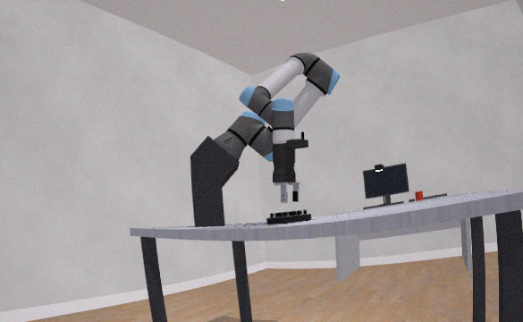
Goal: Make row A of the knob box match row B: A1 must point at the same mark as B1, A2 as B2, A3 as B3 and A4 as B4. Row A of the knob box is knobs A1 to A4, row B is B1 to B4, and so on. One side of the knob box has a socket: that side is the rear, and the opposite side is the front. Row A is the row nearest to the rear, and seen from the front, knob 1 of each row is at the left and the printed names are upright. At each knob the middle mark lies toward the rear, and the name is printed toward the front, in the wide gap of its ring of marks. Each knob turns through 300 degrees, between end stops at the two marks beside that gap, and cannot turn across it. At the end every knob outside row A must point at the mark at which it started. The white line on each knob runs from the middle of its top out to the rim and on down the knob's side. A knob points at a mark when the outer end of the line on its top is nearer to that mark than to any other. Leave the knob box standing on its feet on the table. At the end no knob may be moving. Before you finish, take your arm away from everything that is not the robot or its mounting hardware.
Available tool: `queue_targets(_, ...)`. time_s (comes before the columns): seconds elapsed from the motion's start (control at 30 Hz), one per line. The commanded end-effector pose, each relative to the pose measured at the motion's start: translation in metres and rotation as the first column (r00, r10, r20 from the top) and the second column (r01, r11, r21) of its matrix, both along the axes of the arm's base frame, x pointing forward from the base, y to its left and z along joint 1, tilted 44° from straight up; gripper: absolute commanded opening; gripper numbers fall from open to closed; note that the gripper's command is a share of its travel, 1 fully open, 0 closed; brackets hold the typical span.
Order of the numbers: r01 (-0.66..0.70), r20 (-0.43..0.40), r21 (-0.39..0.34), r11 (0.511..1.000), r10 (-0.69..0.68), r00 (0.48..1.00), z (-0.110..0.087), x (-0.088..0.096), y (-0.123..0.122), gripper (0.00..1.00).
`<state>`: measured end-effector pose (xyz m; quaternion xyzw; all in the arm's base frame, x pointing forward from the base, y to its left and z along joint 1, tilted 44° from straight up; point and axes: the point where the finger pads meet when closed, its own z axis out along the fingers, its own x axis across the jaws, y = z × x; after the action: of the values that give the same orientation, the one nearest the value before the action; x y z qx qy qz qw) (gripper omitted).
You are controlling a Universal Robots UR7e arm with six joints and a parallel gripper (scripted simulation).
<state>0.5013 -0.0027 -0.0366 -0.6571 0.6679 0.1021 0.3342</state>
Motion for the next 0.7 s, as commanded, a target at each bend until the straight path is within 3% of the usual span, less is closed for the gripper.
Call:
queue_targets(0.0,0.092,0.009,0.014,0.996,-0.092,0.996,-0.006,-0.01,0.003,1.0)
queue_targets(0.3,0.179,0.006,0.044,0.983,-0.179,0.984,-0.008,-0.025,0.012,1.0)
queue_targets(0.67,0.205,0.004,0.054,0.977,-0.205,0.979,-0.008,-0.03,0.015,1.0)
